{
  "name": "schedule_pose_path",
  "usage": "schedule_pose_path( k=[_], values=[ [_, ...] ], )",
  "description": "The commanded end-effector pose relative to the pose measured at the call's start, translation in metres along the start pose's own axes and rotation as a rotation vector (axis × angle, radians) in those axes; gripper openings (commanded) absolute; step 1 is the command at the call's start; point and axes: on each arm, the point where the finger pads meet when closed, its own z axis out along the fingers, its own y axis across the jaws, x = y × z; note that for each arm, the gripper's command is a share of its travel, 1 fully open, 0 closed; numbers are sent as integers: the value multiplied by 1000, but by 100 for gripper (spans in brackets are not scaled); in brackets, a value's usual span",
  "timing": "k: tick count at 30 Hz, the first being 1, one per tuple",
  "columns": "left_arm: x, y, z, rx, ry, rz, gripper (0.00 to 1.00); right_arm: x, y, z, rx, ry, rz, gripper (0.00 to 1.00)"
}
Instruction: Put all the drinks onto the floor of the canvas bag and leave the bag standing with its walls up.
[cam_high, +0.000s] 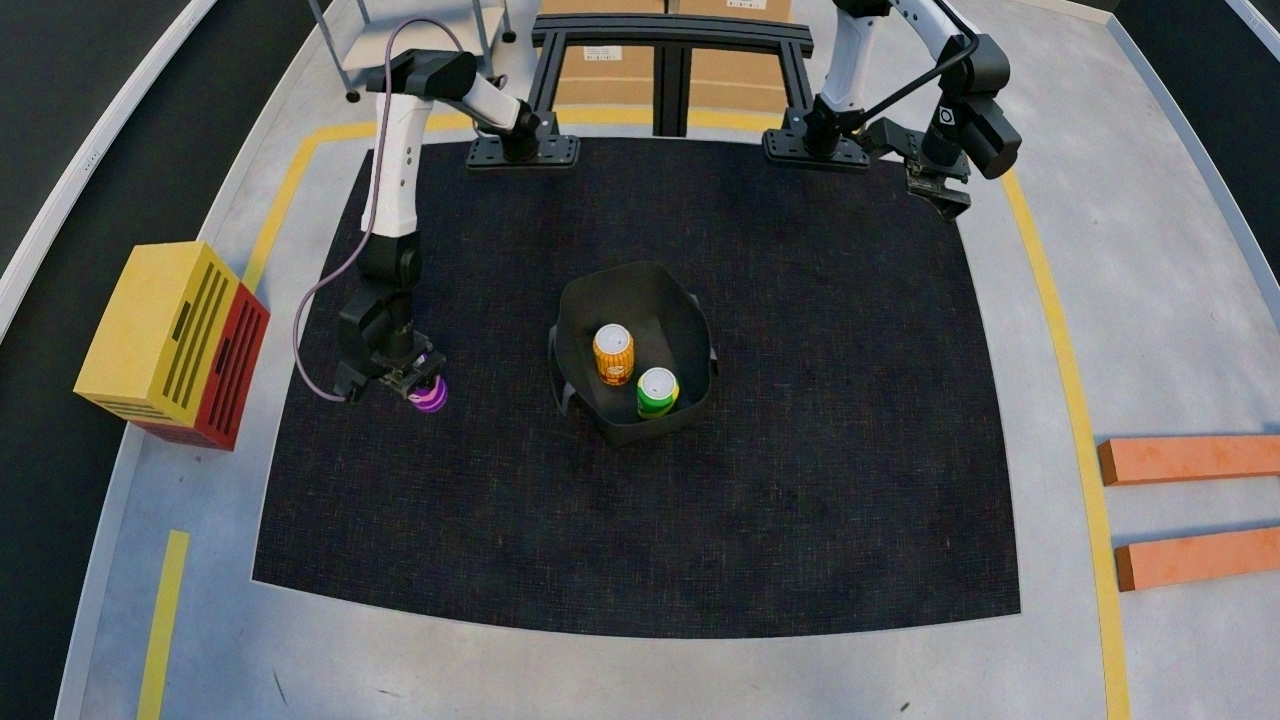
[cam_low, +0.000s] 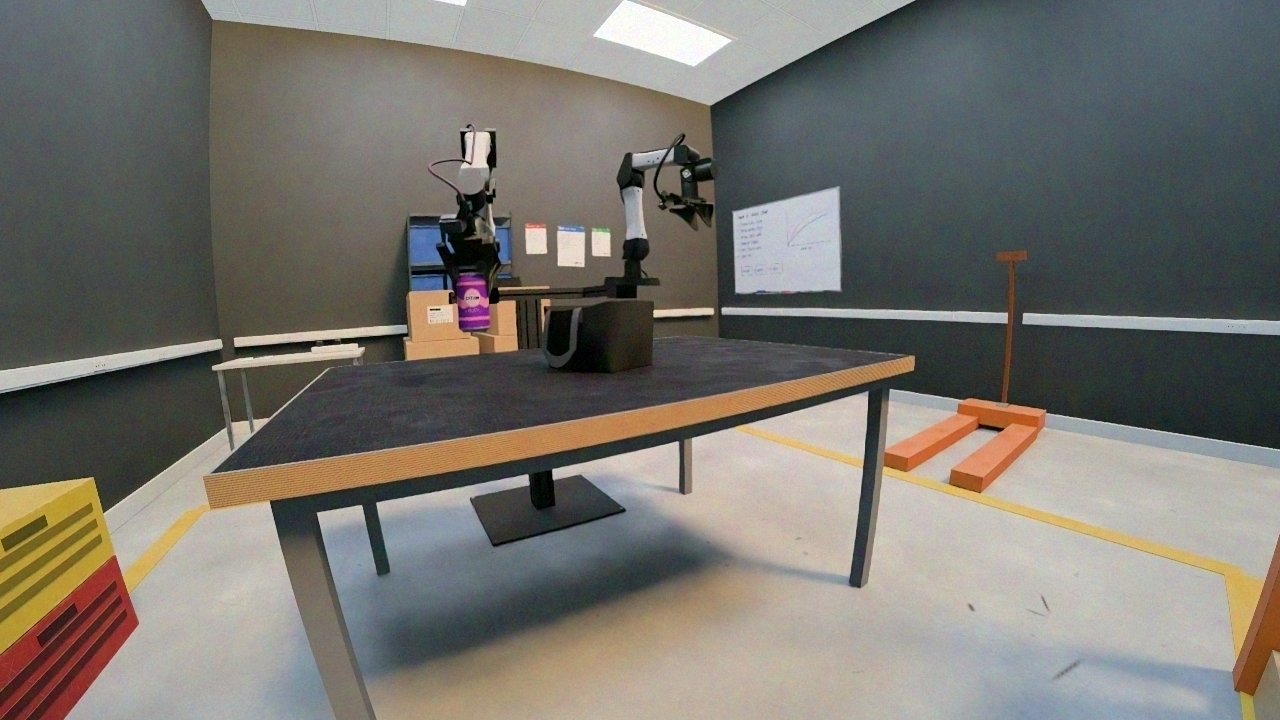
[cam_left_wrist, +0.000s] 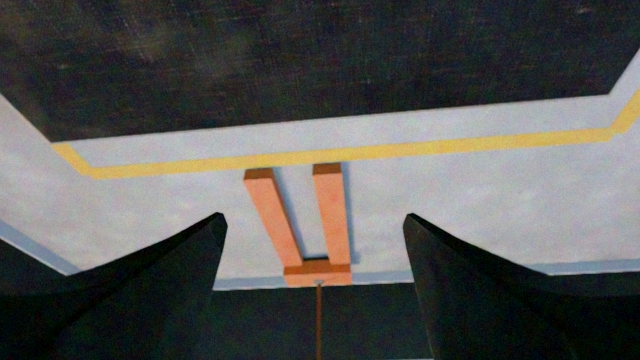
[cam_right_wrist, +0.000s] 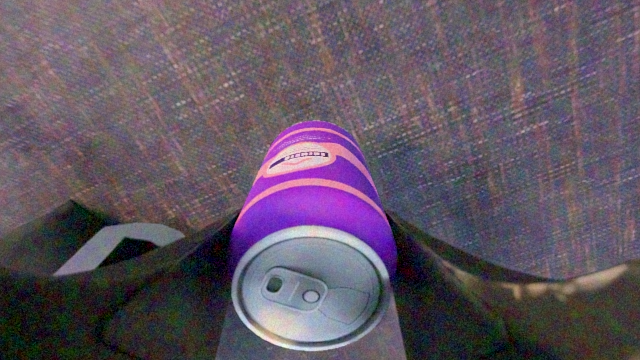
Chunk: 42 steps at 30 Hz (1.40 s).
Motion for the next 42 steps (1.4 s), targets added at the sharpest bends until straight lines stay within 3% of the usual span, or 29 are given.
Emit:
schedule_pose_path(
  k=[1,15,19,20,24,26,30,32,36,42],
  values=[
    [2,1,0,2,6,10,91,-47,9,-40,-16,-115,1,74],
    [2,1,0,2,6,10,91,-67,11,-55,-29,-176,7,74],
    [2,1,0,2,6,10,91,-65,11,-54,-29,-178,7,74],
    [2,1,0,2,6,10,91,-44,8,-46,-22,-133,3,74],
    [2,1,0,2,6,10,91,-57,10,-51,-27,-164,6,74],
    [2,1,0,2,6,10,91,-40,8,-45,-21,-130,3,74],
    [2,1,0,2,6,10,91,-52,10,-48,-25,-153,4,74],
    [2,1,0,2,6,10,91,-39,8,-44,-21,-129,3,74],
    [2,1,0,2,6,10,91,-58,10,-52,-28,-172,6,74],
    [2,1,0,2,6,10,91,-48,7,-63,-18,-108,-1,74]
  ],
)
